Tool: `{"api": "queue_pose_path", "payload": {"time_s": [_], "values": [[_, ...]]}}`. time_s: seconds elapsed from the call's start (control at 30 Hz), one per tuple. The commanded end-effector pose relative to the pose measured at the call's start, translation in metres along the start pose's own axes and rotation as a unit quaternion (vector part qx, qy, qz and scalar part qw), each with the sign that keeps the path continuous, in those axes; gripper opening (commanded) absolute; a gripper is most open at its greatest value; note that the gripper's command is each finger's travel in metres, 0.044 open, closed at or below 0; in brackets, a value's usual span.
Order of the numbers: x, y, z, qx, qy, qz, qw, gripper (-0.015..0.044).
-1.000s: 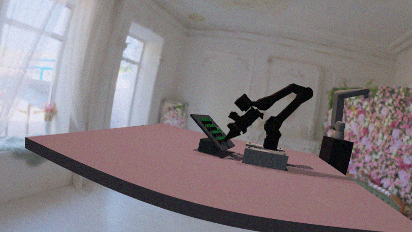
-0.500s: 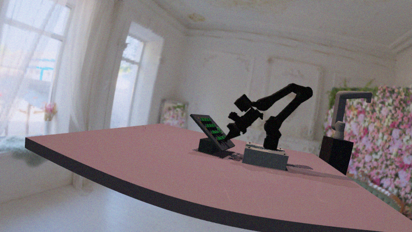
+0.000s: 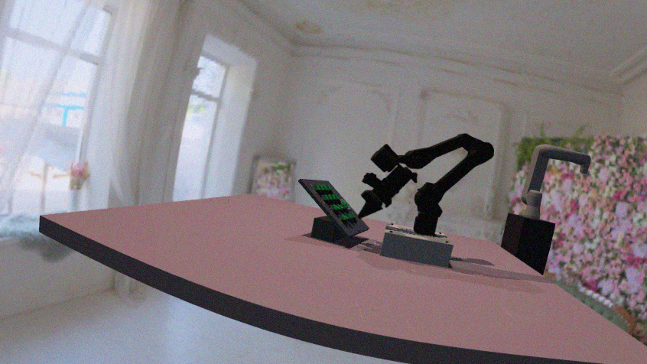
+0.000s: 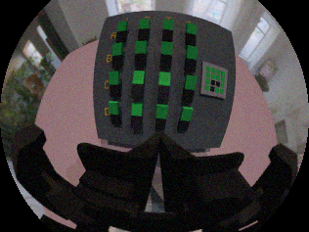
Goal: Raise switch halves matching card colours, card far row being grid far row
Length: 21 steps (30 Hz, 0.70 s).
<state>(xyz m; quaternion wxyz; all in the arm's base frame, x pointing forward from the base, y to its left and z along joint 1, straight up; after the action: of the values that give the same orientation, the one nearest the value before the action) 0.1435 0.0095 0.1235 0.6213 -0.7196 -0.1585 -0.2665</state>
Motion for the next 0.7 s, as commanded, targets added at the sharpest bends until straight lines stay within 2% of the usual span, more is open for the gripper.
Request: {"api": "queue_pose_path", "payload": {"time_s": [0.0, 0.2, 0.43, 0.67], "values": [[0.005, -0.038, -0.001, 0.003, 0.004, -0.006, 1.000, 0.0000], [0.005, -0.046, -0.002, 0.003, 0.003, -0.004, 1.000, 0.0000], [0.073, -0.053, 0.003, 0.003, 0.004, -0.006, 1.000, 0.0000], [0.074, -0.053, 0.003, 0.003, 0.004, -0.006, 1.000, 0.0000]]}}
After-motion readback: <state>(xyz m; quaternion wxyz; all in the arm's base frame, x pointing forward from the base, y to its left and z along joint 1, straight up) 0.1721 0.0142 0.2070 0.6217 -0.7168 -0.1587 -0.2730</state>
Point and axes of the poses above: the point midway between the two fingers, 35 mm back from their tips, its own y axis out along the fingers, its own z axis across the jaws, x = y × z, the point moved 10 cm from there along -y, back along the fingers, and after that the axes turned 8 degrees about -y, right-handed, at the moved point
